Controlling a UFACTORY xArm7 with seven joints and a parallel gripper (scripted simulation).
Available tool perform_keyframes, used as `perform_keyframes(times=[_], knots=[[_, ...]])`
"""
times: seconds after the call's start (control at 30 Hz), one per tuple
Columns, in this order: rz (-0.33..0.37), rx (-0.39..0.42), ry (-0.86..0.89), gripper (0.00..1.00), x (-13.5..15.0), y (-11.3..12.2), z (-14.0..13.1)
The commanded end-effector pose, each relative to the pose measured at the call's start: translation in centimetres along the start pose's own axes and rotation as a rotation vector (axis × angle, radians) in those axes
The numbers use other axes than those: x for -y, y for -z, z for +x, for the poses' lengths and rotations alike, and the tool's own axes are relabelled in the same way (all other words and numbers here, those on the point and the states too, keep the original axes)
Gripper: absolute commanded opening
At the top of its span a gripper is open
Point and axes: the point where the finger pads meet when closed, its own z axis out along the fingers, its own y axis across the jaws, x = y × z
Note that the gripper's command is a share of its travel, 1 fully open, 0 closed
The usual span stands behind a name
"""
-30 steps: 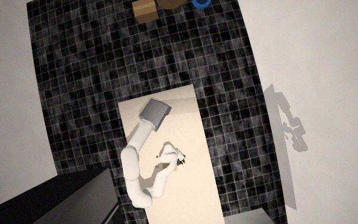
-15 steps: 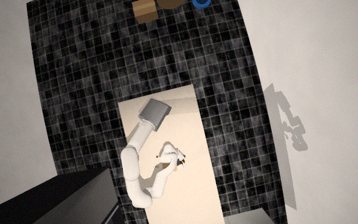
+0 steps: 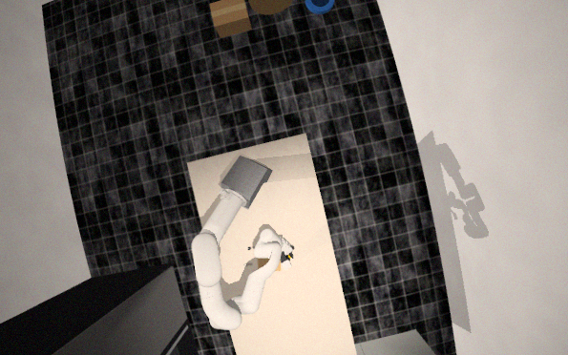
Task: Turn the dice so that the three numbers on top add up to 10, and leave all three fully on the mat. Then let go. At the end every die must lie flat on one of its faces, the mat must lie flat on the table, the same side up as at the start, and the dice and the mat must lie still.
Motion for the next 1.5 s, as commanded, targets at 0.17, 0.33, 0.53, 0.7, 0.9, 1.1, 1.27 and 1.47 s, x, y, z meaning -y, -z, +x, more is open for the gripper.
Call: perform_keyframes(times=[0.17, 0.33, 0.53, 0.7, 0.9, 1.1, 1.27, 1.47], knots=[[0.002, -0.002, -0.001, 0.11, 0.11, -0.18, -0.13], [0.002, -0.002, -0.001, 0.11, 0.11, -0.31, -0.29], [0.002, -0.002, -0.001, 0.11, 0.11, -0.56, -0.59], [0.002, -0.002, -0.001, 0.11, 0.11, -0.65, -0.7], [0.002, -0.002, -0.001, 0.11, 0.11, -0.66, -0.71], [0.002, -0.002, -0.001, 0.11, 0.11, -0.66, -0.71], [0.002, -0.002, -0.001, 0.11, 0.11, -0.66, -0.71], [0.002, -0.002, -0.001, 0.11, 0.11, -0.66, -0.71]])
